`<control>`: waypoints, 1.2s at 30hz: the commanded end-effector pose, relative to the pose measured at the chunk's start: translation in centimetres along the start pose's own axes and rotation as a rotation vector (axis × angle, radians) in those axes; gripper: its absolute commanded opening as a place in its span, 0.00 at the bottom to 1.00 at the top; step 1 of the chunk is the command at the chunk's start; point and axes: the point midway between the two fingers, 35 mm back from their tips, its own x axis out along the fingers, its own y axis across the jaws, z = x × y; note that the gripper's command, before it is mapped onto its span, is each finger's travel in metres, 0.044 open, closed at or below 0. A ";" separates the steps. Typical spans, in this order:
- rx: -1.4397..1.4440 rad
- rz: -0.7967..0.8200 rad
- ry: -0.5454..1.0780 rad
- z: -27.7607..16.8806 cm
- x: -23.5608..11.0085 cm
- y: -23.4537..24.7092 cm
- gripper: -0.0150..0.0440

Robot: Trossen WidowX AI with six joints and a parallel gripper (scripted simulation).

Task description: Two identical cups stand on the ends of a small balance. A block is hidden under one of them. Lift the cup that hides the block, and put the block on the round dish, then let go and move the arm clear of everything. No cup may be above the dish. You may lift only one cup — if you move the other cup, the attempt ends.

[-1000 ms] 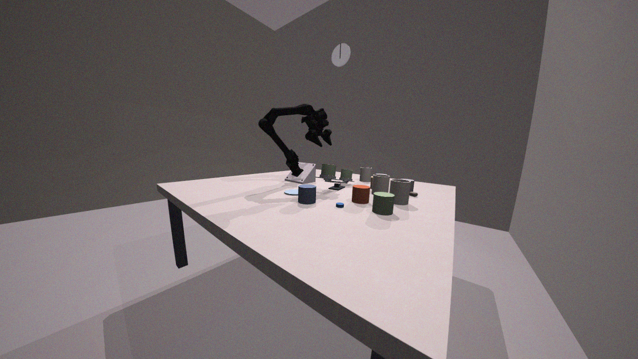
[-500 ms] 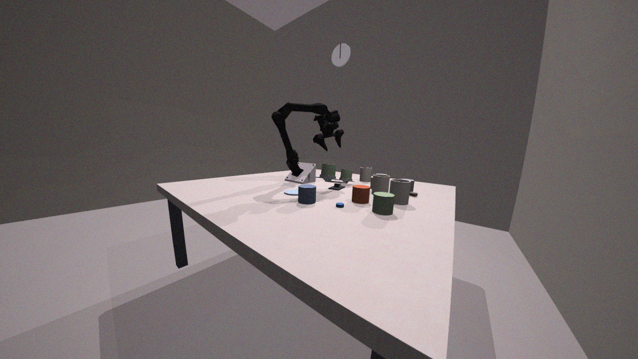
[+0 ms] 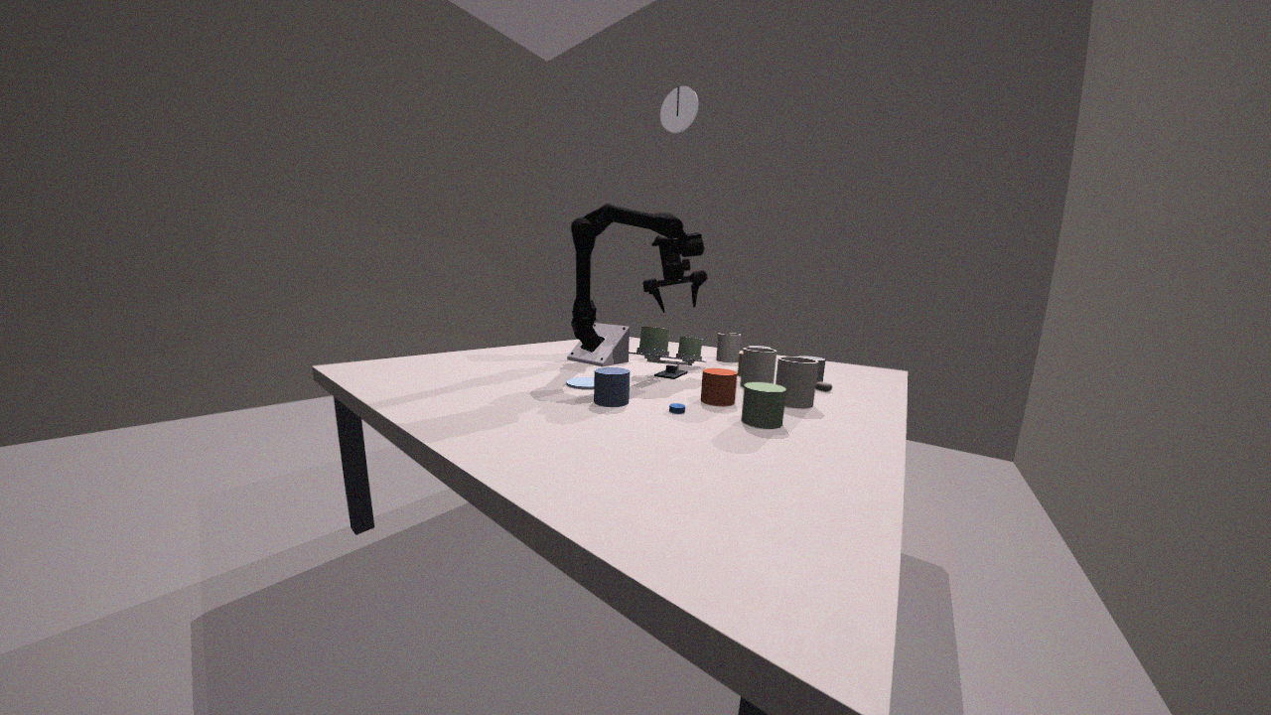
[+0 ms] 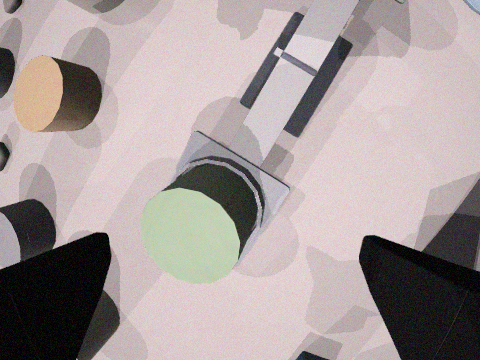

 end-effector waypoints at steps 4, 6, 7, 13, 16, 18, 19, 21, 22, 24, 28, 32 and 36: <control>0.233 -0.097 0.053 -1.2 2.4 2.0 1.00; 0.294 -0.126 0.062 -1.6 3.2 2.4 1.00; 0.325 -0.141 0.066 -1.8 3.6 2.7 1.00; 0.490 -0.225 0.082 -2.8 5.9 3.7 1.00; 0.495 -0.227 0.082 -2.8 6.0 3.7 1.00; 0.495 -0.227 0.082 -2.8 6.0 3.7 1.00; 0.495 -0.227 0.082 -2.8 6.0 3.7 1.00; 0.495 -0.227 0.082 -2.8 6.0 3.7 1.00; 0.495 -0.227 0.082 -2.9 6.0 3.7 1.00; 0.496 -0.227 0.082 -2.9 6.7 3.6 1.00; 0.496 -0.227 0.082 -3.0 7.4 3.4 1.00; 0.496 -0.227 0.082 -3.1 7.8 3.4 1.00; 0.496 -0.227 0.082 -3.2 8.5 3.3 1.00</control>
